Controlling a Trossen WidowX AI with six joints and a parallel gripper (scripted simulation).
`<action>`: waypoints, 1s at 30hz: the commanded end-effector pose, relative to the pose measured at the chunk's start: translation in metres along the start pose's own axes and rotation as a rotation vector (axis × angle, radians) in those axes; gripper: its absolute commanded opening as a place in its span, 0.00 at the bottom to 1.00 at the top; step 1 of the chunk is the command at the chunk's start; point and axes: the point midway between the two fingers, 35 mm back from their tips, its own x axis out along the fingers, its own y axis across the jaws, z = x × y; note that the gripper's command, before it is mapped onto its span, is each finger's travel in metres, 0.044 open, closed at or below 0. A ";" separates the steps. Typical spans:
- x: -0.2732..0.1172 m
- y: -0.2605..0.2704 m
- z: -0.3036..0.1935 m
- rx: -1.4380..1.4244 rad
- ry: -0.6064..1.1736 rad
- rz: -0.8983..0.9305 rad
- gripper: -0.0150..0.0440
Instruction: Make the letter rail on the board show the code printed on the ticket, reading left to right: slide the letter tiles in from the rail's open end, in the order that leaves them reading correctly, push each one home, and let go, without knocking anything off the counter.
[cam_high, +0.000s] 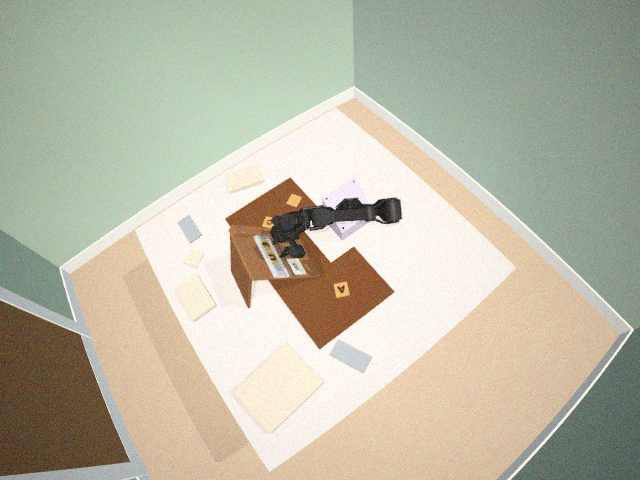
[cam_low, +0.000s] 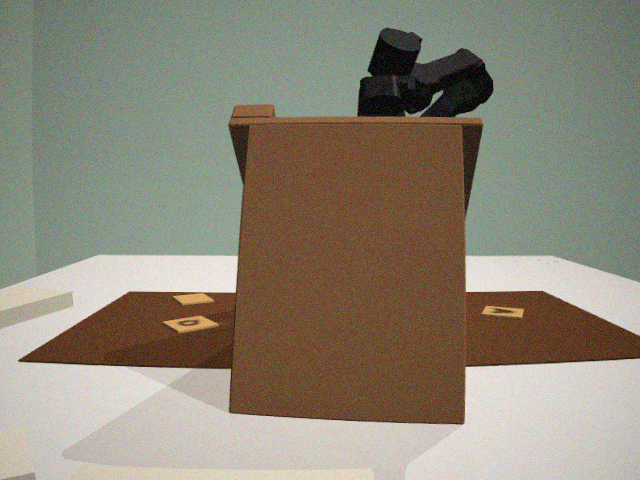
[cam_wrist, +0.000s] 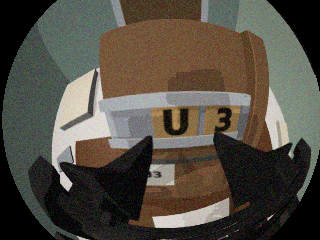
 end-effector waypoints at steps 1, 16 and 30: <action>-0.003 0.002 0.001 -0.007 -0.004 0.005 0.75; -0.007 0.003 0.002 -0.007 -0.003 0.004 0.75; -0.010 0.005 0.003 -0.007 -0.003 0.004 0.75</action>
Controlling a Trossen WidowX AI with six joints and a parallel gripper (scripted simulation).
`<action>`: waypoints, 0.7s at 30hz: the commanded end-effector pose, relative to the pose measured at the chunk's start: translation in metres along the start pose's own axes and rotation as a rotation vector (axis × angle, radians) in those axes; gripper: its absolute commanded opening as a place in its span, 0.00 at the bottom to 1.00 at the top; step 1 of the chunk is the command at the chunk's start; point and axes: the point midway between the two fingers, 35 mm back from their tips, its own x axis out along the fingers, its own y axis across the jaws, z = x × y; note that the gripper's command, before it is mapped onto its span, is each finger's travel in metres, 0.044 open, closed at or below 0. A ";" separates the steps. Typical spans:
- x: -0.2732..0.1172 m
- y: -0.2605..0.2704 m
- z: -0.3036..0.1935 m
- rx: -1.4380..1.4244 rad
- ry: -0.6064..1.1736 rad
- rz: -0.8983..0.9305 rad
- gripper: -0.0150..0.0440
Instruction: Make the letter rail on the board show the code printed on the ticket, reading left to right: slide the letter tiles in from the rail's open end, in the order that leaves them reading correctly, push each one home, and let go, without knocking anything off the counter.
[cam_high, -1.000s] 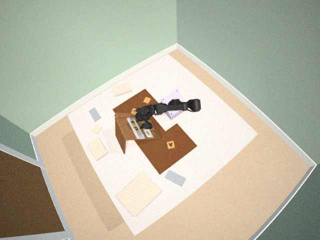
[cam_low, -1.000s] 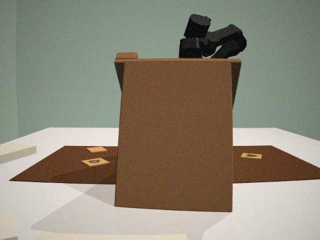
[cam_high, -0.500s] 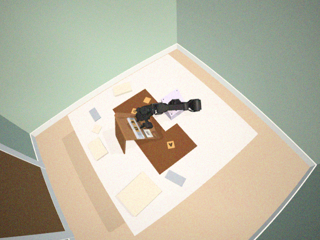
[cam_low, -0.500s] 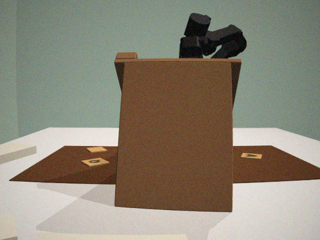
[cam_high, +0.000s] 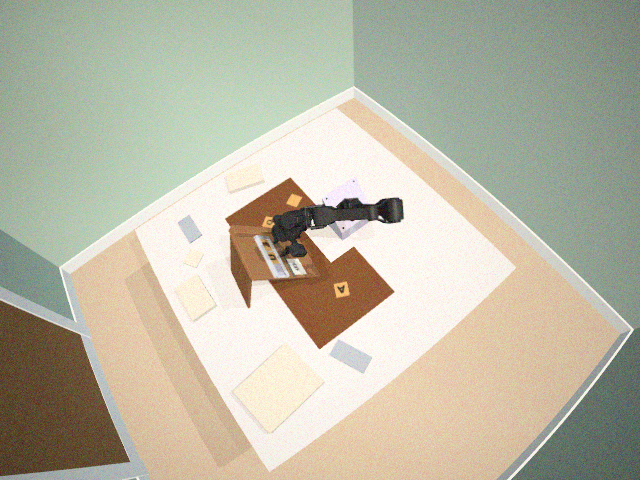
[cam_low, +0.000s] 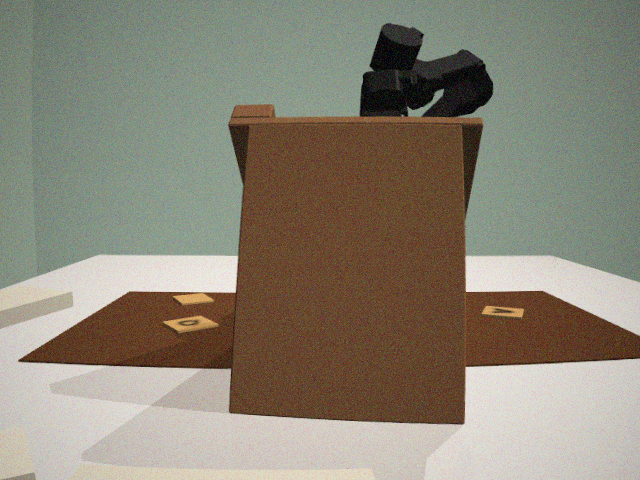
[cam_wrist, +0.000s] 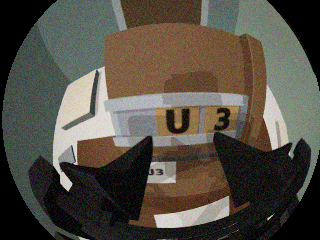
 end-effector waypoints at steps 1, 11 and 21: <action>-0.002 0.002 0.001 -0.008 -0.002 0.005 0.75; 0.000 0.000 0.000 0.000 0.000 0.000 0.31; 0.000 0.000 0.000 0.000 0.000 0.000 0.25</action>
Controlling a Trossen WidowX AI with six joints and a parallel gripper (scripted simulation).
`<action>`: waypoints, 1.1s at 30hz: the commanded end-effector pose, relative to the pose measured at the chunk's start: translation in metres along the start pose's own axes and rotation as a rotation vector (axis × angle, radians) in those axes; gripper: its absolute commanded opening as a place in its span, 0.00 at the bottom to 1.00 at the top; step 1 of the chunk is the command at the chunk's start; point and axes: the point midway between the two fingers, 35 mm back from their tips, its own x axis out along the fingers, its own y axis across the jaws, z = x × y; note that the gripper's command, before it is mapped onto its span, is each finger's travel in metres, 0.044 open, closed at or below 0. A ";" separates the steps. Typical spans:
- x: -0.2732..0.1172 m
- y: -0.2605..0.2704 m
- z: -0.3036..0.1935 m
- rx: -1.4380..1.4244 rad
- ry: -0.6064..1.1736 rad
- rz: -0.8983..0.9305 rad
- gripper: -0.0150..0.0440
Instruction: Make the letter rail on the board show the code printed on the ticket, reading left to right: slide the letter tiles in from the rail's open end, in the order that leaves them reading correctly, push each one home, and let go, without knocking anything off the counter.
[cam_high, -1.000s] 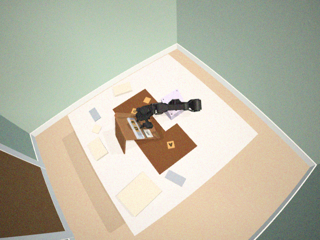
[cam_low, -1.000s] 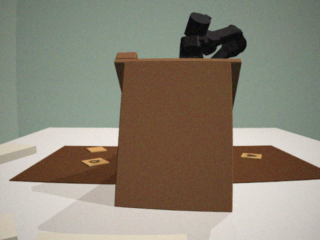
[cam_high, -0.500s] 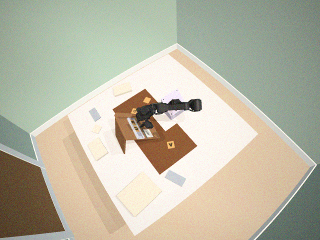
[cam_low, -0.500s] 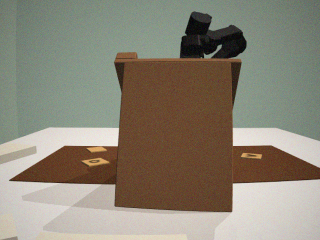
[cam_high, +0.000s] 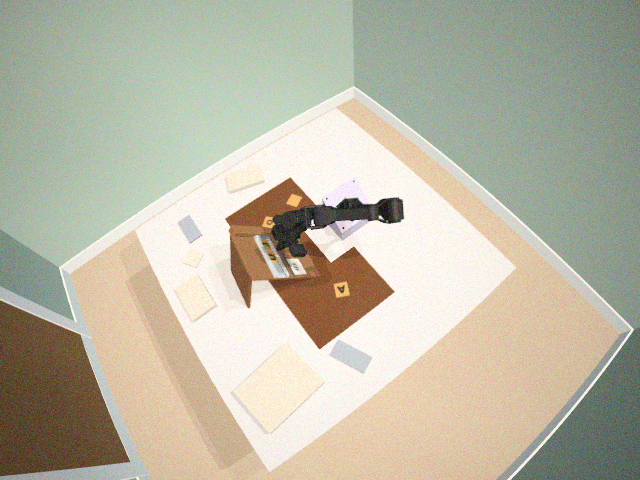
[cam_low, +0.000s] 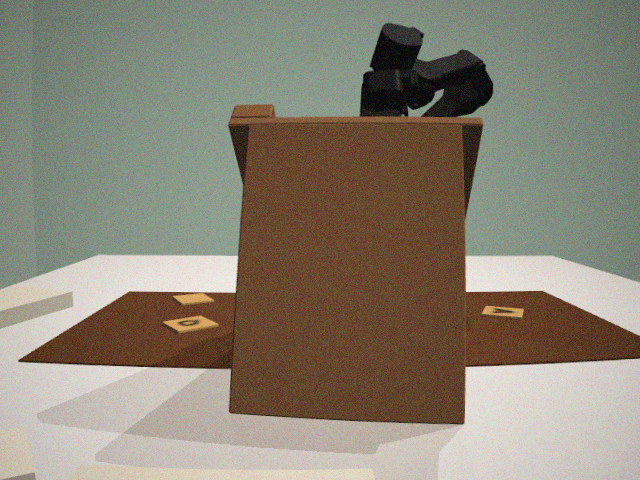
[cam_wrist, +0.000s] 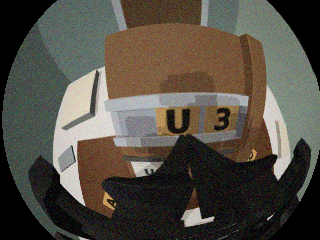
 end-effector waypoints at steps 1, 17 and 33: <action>0.000 0.000 0.000 0.000 0.000 0.000 0.25; 0.019 0.024 0.020 -0.014 0.529 -0.022 0.25; 0.017 0.039 0.022 -0.013 0.692 0.004 0.25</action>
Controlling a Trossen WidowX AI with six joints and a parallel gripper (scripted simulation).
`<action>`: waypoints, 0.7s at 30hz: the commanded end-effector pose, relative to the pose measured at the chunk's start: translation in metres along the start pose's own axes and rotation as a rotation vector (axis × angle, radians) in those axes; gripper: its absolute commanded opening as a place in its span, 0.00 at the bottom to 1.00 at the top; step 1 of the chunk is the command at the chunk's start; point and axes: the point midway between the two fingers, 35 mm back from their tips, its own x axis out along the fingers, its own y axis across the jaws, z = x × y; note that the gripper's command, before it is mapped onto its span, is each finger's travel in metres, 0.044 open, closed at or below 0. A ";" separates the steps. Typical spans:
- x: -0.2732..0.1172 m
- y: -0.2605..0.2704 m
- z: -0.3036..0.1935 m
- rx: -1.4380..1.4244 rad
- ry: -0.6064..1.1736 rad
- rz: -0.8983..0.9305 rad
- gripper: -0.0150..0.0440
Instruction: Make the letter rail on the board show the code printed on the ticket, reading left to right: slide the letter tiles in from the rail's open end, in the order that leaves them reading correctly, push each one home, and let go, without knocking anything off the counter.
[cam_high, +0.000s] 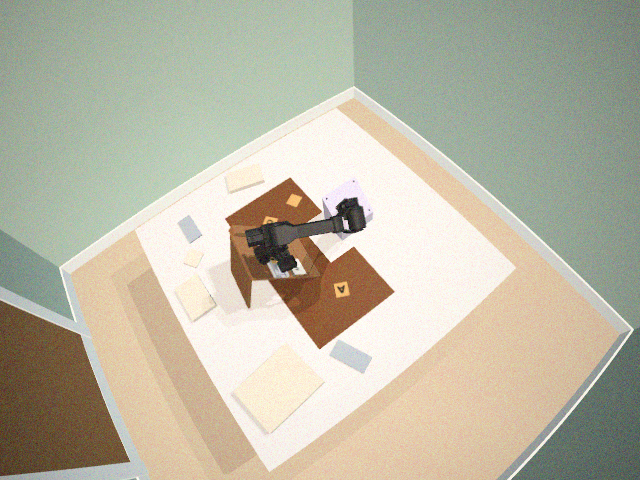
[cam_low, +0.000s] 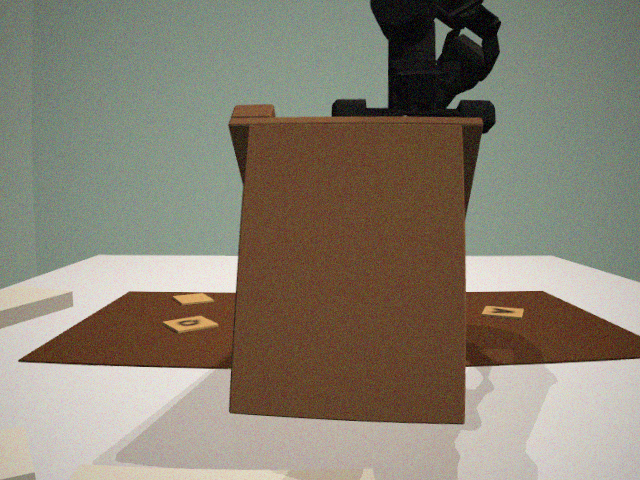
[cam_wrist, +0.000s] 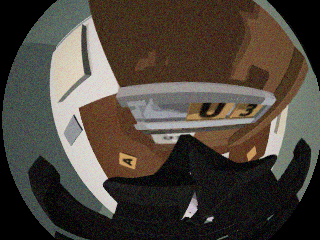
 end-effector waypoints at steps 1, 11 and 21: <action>0.001 0.000 0.000 -0.002 0.018 0.002 0.25; 0.004 -0.001 0.003 -0.002 0.018 0.002 0.25; 0.008 -0.001 0.005 -0.002 0.018 0.002 0.25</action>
